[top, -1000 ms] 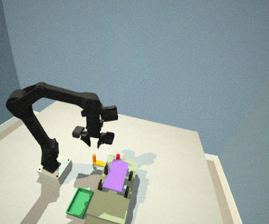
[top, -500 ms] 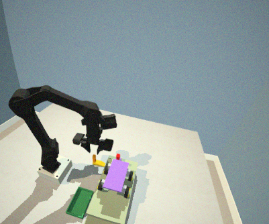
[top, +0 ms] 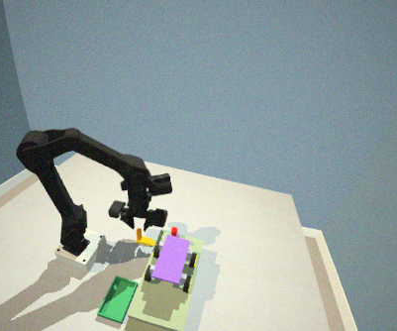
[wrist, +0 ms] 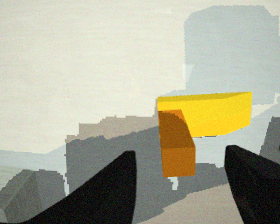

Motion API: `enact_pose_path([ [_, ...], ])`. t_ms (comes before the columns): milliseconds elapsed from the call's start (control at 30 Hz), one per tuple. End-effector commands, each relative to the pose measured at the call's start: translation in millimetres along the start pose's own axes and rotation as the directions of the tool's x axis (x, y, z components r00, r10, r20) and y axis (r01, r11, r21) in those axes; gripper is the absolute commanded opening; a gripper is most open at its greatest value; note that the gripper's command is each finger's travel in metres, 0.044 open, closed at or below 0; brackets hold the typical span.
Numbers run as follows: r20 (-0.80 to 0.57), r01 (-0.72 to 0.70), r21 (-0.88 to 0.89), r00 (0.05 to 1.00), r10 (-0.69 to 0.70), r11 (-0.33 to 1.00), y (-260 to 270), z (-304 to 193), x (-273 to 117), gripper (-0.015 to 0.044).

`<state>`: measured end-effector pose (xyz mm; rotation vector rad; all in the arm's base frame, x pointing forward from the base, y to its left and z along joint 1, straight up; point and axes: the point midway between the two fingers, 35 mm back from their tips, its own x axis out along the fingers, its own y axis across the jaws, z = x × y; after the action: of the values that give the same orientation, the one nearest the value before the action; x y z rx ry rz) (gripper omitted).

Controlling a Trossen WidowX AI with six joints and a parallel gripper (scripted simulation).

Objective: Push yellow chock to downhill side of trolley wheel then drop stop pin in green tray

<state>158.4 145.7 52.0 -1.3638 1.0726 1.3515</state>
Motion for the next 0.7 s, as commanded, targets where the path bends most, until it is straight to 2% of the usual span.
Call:
enact_pose_path([
  [0, -0.007, -0.004, -0.007, 1.0, 0.004, 1.0, 1, -1, 7, 0.019],
  [667, -0.007, -0.005, -0.007, 1.0, 0.004, 1.0, 1, -1, 33, 0.019],
])
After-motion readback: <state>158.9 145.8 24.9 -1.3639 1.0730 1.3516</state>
